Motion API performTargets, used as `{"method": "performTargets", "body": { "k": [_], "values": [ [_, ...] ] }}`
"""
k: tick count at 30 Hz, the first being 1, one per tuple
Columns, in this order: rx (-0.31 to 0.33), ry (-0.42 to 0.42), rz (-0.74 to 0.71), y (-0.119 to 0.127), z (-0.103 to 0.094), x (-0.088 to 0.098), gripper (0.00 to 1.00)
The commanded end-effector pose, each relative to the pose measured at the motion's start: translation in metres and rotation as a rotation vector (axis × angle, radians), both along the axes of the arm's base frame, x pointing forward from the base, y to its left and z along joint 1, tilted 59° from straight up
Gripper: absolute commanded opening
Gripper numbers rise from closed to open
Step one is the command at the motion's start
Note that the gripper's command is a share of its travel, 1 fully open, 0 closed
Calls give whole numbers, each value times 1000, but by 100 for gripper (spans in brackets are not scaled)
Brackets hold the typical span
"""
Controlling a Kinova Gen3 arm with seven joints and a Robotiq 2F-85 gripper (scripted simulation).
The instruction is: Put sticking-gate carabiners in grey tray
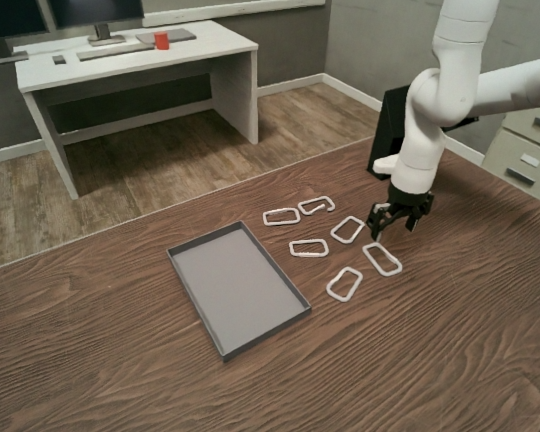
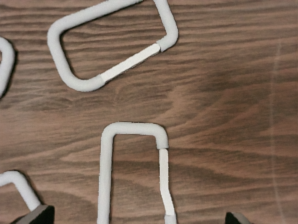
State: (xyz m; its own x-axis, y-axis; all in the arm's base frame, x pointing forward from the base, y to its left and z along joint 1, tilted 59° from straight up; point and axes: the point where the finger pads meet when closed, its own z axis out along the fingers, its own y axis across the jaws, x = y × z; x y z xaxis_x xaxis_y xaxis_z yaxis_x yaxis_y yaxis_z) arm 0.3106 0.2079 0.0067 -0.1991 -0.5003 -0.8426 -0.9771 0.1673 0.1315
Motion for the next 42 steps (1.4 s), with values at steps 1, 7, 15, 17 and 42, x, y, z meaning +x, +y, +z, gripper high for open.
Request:
{"method": "performTargets", "body": {
  "k": [1,7,15,17,42],
  "values": [
    [-3,-5,-9,-8,1,6,100],
    [-3,-5,-9,-8,1,6,100],
    [-3,-5,-9,-8,1,6,100],
    [-3,-5,-9,-8,1,6,100],
    [7,99,-72,-28,-31,18,100]
  ]
}}
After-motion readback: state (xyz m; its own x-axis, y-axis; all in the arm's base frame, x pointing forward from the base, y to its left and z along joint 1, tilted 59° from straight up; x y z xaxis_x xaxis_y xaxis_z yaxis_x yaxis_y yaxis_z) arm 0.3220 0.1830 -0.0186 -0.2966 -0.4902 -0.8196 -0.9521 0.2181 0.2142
